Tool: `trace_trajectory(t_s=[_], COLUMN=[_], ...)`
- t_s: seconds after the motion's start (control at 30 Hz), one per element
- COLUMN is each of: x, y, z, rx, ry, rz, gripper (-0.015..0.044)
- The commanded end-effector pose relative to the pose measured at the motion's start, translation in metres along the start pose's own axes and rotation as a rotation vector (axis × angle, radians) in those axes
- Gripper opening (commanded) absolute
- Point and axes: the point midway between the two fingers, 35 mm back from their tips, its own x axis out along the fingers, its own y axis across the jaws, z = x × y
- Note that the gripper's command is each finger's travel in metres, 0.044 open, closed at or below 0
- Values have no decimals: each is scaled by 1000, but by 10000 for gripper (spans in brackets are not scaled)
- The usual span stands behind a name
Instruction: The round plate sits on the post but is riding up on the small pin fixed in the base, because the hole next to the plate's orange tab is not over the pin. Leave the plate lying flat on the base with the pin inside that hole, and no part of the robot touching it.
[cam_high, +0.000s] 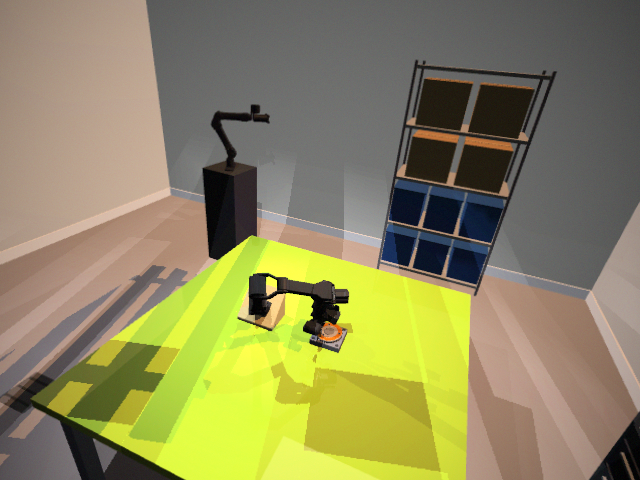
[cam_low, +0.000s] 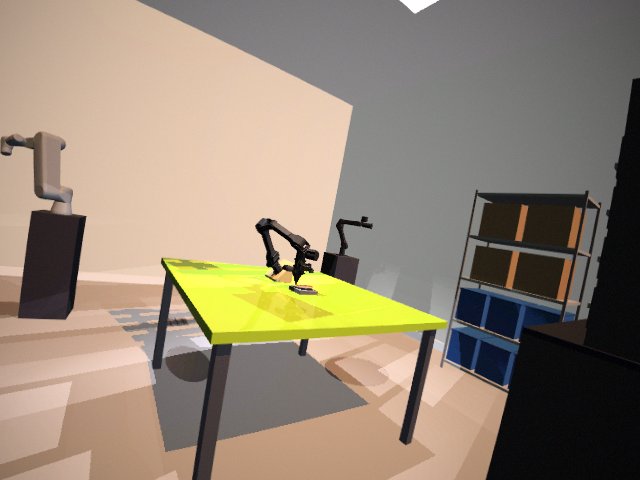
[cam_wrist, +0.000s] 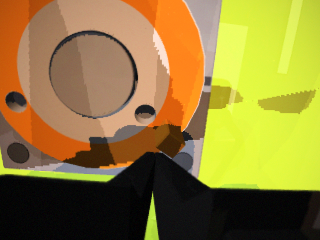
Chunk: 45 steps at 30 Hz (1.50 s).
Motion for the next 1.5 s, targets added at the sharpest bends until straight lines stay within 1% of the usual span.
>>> trace_trajectory(t_s=[0.0, 1.2, 1.3, 1.47], x=[-2, -5, -12, -37], y=[-7, -18, -18, -18], z=[7, 31, 31, 29], rx=[10, 11, 11, 10], ry=[-12, -13, -13, -13], rz=[-6, -6, -5, -4], gripper=[0, 0, 0, 0])
